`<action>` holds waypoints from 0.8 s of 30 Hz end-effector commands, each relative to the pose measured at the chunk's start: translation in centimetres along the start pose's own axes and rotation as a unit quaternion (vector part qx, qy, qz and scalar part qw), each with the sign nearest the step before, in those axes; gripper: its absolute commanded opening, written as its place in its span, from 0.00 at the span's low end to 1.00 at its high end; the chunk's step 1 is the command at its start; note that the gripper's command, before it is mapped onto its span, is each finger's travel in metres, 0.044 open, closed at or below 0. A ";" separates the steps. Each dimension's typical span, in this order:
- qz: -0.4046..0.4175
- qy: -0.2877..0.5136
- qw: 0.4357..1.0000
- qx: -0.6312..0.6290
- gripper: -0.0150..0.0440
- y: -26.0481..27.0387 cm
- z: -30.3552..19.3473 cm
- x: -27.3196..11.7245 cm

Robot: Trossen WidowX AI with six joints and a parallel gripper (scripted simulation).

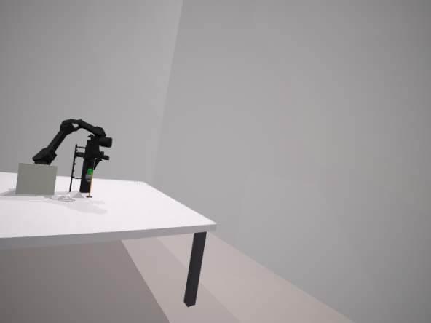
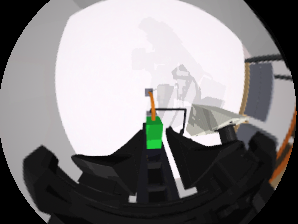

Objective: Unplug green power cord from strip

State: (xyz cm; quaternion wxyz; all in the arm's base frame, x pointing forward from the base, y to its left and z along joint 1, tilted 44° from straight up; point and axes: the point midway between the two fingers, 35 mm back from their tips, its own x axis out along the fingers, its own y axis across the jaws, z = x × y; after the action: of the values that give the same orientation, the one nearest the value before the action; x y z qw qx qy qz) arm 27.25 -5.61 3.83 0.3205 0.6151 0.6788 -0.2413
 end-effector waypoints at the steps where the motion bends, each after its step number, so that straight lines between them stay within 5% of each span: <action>1: 0.001 0.003 1.000 0.003 0.53 0.0 -0.2 0.2; 11: 0.001 0.003 1.000 0.003 0.53 0.0 -0.2 1.2; 15: -0.001 0.001 1.000 0.001 0.35 -0.1 -0.2 1.0; 24: -0.001 0.001 1.000 0.001 0.25 -0.1 -0.2 1.0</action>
State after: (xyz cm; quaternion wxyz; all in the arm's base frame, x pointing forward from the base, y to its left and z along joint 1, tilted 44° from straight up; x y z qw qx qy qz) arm 27.16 -4.80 3.20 0.3191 0.6153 0.6793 -0.2410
